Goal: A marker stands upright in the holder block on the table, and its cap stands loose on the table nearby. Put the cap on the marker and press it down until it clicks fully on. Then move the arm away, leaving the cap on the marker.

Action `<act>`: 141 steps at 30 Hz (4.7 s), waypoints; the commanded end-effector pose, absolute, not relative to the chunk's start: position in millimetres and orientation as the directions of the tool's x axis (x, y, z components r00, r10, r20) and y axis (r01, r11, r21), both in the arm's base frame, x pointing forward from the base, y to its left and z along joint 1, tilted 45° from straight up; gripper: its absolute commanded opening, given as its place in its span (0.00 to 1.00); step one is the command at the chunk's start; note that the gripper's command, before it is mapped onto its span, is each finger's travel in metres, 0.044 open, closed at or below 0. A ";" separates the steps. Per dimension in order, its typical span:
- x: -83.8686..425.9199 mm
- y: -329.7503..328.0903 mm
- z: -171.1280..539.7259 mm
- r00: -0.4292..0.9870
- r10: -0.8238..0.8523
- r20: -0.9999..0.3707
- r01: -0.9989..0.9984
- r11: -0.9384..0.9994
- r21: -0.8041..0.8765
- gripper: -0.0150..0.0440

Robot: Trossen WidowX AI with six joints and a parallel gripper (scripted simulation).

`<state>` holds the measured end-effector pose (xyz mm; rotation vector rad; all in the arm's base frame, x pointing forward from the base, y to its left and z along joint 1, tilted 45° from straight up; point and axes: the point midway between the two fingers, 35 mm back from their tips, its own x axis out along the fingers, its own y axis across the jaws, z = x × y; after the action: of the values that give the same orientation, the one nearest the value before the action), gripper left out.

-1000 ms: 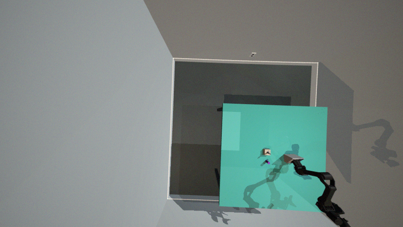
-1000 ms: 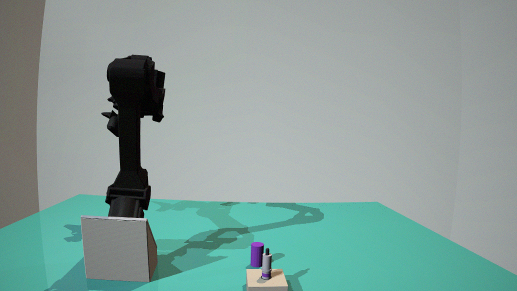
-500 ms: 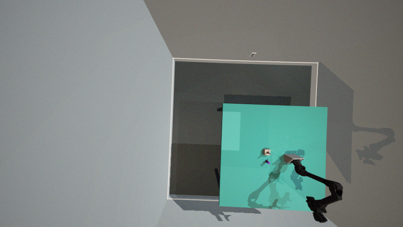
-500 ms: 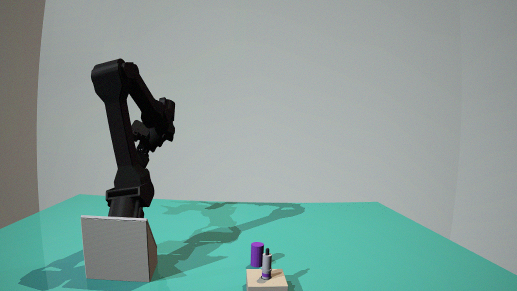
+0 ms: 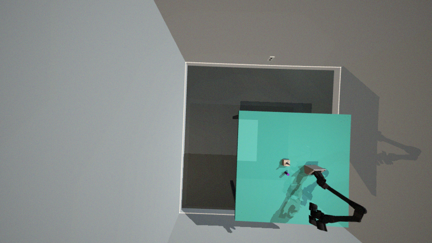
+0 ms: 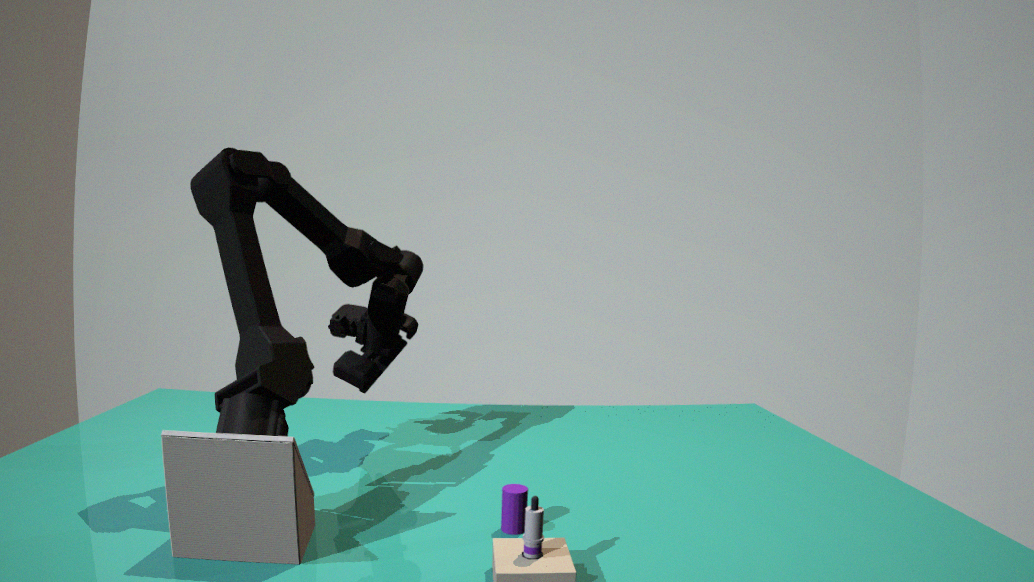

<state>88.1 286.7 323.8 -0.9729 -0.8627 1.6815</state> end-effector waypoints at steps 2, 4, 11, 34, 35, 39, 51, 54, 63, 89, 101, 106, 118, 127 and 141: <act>137.2 279.5 290.4 -0.094 0.945 -0.315 -0.487 -0.319 -0.813 0.67; 163.5 272.2 273.2 -0.040 0.928 -0.370 -0.552 -0.329 -0.766 0.67; 248.3 216.9 206.6 0.094 0.822 -0.561 -0.796 -0.276 -0.538 0.67; 283.8 -9.6 71.5 0.000 0.707 -0.707 -0.919 0.279 0.279 0.67; 283.8 -9.6 71.5 0.000 0.707 -0.707 -0.919 0.279 0.279 0.67; 283.8 10.4 52.8 0.000 0.708 -0.706 -0.919 0.279 0.279 0.67; 282.2 28.8 39.2 0.000 0.709 -0.705 -0.919 0.278 0.279 0.67; 282.4 30.4 37.4 0.001 0.709 -0.705 -0.919 0.278 0.279 0.67; 283.2 40.4 26.7 0.001 0.708 -0.706 -0.919 0.279 0.279 0.67; 282.2 65.8 1.7 0.001 0.711 -0.704 -0.919 0.277 0.279 0.58; 282.5 65.3 1.9 0.001 0.711 -0.704 -0.919 0.277 0.279 0.34; 283.6 56.6 9.5 0.001 0.709 -0.705 -0.919 0.278 0.279 0.25; 283.7 32.5 32.4 0.001 0.708 -0.706 -0.919 0.279 0.278 0.25; 283.1 19.3 42.6 0.001 0.708 -0.706 -0.919 0.279 0.278 0.25; 291.0 -32.6 22.1 0.004 0.697 -0.717 -0.918 0.287 0.274 0.25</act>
<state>290.3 -19.7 27.9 -0.3012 0.8920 1.2933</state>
